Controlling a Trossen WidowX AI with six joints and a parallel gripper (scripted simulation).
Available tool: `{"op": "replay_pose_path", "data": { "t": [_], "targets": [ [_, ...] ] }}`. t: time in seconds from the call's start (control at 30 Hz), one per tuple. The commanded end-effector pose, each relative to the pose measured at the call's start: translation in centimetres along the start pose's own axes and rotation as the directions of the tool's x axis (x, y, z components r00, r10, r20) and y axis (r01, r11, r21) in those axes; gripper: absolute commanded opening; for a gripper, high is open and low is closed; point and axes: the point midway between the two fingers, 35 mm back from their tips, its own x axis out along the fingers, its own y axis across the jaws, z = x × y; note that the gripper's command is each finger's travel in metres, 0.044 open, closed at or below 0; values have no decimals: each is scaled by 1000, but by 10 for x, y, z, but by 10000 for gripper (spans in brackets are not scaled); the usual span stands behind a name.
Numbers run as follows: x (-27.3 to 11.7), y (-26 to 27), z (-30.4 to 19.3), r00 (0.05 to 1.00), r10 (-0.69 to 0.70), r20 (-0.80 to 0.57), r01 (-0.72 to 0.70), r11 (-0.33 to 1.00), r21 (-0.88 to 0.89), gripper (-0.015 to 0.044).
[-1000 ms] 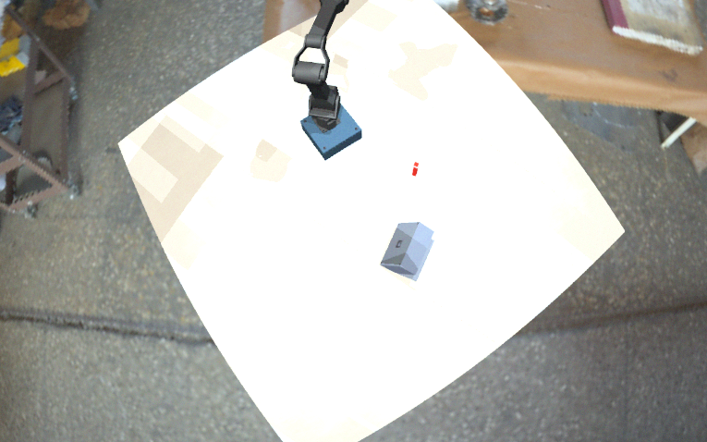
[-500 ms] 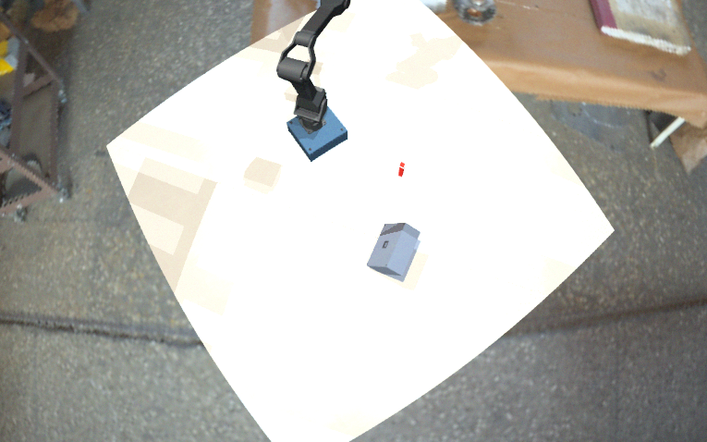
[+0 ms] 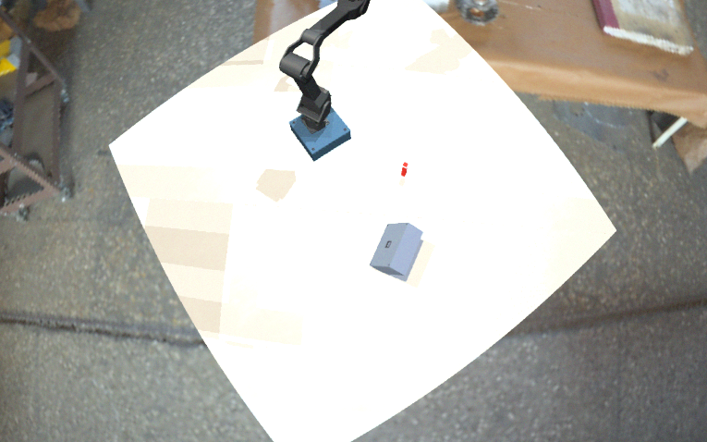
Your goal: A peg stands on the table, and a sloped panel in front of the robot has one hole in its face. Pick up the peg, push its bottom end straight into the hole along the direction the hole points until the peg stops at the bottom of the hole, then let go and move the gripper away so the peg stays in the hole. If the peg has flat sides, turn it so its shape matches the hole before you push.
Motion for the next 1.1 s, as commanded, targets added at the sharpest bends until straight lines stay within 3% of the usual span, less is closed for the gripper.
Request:
{"op": "replay_pose_path", "data": {
  "t": [0.0,0.43,1.07],
  "targets": [
    [4,14,-10,999,35,-15,-35,999,15,440],
    [11,67,-53,976,185,-112,-182,983,35,440],
    [4,143,-113,883,424,-199,-360,886,292,440]
  ]
}}
